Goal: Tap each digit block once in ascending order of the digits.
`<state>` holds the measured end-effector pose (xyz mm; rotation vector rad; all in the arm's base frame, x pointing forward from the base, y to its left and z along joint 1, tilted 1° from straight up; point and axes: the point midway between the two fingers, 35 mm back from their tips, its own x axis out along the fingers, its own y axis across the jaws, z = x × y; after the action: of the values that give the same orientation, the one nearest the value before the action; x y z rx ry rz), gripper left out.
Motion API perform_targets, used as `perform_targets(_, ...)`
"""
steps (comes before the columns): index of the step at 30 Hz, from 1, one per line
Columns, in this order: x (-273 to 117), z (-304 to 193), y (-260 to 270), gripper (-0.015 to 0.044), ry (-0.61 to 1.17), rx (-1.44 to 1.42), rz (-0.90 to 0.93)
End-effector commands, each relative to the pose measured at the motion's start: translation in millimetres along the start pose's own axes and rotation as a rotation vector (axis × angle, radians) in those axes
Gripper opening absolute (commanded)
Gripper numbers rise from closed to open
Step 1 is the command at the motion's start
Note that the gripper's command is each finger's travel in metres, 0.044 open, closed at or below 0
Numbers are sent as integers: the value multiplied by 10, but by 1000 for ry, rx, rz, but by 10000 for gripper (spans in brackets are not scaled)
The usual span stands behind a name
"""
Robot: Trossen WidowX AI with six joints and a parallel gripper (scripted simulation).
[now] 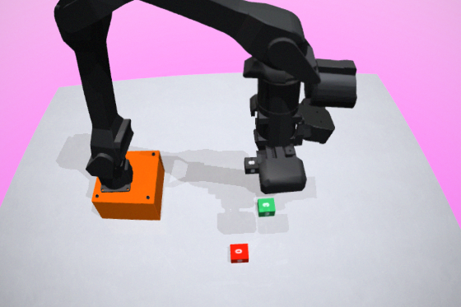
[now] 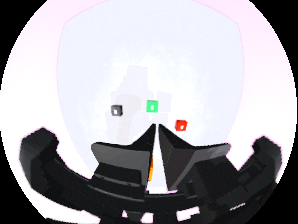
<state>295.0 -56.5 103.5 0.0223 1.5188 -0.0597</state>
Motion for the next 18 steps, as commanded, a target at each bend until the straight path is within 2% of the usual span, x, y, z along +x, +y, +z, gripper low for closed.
perform_targets(1, -8, -22, 101, 20, 16, -4, 0)
perform_targets(9, -11, -80, 976, 20, 17, -11, 8)
perform_targets(14, -16, -109, 1117, 20, 16, 4, 9)
perform_targets(16, 91, -97, 1122, 20, 16, 4, 9)
perform_targets(18, 397, -86, 1129, 20, 16, 4, 9)
